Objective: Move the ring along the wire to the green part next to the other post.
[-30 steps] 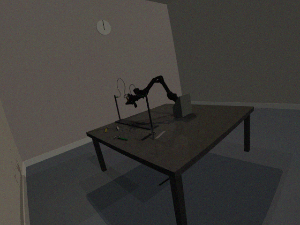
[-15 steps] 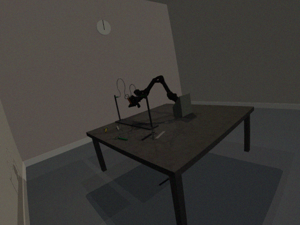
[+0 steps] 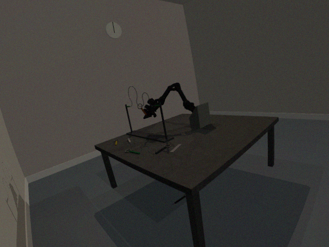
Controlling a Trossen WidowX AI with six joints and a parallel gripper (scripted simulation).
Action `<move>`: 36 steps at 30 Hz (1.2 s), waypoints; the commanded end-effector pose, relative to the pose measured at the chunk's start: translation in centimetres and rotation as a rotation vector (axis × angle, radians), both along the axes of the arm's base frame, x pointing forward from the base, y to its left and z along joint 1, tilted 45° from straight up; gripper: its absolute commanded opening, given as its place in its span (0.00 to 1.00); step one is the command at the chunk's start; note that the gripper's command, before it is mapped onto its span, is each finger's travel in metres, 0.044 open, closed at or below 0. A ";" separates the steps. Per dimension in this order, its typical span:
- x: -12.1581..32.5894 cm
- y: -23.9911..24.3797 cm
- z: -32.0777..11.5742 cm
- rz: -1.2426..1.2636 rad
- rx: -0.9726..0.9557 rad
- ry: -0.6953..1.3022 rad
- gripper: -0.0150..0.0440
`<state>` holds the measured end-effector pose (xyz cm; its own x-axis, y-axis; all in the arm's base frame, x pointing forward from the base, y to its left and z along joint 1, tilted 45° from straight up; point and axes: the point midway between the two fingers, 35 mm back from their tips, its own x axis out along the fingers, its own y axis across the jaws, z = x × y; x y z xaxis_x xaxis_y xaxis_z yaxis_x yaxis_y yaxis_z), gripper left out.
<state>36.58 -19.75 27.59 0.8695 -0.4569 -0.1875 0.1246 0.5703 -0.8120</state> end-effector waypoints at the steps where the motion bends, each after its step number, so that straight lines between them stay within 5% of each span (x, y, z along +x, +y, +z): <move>1: -0.1 0.6 -0.6 -0.003 0.044 -0.002 0.00; 36: 0.0 4.8 -4.9 0.004 0.260 0.000 0.00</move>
<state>36.66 -15.57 23.29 0.8729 -0.4001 -0.2793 0.1213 0.7323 -0.6701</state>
